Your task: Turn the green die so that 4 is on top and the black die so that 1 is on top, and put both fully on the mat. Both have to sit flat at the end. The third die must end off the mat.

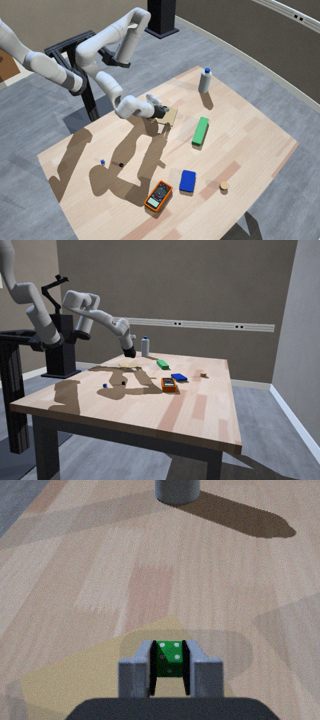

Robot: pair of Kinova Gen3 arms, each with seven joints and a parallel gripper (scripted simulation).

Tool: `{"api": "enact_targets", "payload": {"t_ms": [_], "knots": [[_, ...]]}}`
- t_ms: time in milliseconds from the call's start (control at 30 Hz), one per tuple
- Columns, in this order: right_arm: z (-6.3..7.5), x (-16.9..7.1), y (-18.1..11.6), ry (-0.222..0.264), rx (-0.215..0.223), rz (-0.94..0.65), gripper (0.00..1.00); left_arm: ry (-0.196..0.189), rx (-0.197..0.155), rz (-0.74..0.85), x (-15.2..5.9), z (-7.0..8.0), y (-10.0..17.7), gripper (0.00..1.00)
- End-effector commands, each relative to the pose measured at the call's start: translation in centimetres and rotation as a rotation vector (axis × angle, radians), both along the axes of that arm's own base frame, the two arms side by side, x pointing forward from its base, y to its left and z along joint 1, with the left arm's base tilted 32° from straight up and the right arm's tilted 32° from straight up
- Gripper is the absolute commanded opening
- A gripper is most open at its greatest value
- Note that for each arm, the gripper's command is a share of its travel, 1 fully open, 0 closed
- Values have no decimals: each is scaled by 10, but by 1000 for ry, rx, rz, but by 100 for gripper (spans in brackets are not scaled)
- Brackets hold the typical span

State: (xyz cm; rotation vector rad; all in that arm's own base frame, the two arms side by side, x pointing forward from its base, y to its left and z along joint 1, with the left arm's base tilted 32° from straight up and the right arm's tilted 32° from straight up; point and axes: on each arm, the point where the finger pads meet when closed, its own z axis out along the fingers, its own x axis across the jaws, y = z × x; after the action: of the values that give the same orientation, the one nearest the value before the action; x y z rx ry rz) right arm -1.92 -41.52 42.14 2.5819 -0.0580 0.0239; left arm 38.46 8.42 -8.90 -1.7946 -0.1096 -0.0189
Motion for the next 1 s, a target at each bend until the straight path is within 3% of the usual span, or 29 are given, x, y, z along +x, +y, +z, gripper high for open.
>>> {"api": "enact_targets", "payload": {"t_ms": [0, 967], "knots": [[1, 0, 0, 0, -2, 0, 100, -1, -1, -1, 1, -3, 1, 34], [1, 0, 0, 0, -2, 0, 100, -1, -1, -1, 2, -37, 22, 34]]}}
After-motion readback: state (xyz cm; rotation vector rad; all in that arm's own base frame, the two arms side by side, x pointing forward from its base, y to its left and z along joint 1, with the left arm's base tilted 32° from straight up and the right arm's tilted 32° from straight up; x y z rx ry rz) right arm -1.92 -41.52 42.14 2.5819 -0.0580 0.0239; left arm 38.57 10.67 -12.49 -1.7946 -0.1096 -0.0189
